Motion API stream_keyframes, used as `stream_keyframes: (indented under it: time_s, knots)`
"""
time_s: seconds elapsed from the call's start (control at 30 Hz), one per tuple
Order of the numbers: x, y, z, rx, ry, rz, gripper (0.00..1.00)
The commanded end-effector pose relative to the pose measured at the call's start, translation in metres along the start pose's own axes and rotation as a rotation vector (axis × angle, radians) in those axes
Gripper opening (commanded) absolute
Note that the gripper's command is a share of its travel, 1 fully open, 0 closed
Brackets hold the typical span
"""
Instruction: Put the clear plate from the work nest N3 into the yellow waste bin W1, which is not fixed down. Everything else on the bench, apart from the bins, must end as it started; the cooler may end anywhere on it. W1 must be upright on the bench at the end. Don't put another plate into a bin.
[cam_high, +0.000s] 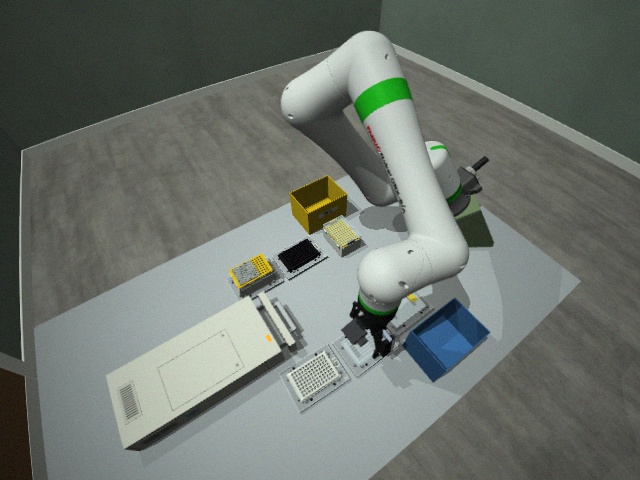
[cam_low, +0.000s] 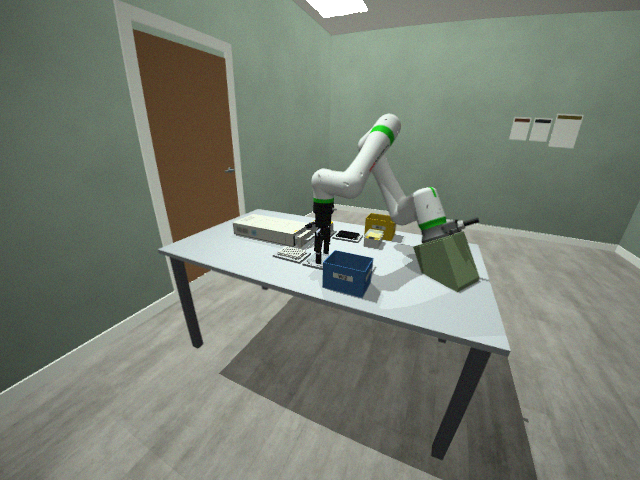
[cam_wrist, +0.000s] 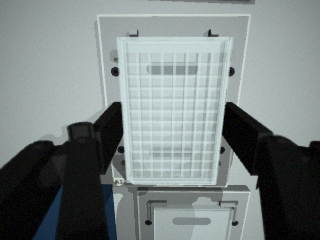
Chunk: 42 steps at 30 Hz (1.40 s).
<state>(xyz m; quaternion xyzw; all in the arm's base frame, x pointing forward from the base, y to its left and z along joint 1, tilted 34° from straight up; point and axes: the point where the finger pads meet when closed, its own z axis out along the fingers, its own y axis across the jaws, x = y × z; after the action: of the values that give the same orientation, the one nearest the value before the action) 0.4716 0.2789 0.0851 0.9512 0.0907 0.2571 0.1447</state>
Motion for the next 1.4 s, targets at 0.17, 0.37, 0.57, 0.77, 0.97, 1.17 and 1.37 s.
stream_keyframes:
  time_s: [0.17, 0.37, 0.57, 0.77, 0.97, 1.17, 1.37]
  knots:
    - [0.001, 0.0, -0.008, 0.001, 0.001, 0.0, 0.1]
    - [0.001, 0.0, -0.016, 0.001, 0.001, 0.0, 0.1]
    - [0.001, 0.0, -0.024, 0.001, 0.001, 0.0, 0.1]
    - [0.001, 0.0, -0.029, 0.001, 0.001, 0.0, 0.1]
    - [0.001, 0.0, -0.037, 0.001, 0.001, 0.0, 0.1]
    - [0.001, 0.0, -0.045, 0.001, 0.001, 0.0, 0.1]
    - [0.001, 0.0, -0.051, 0.001, 0.001, 0.0, 0.1]
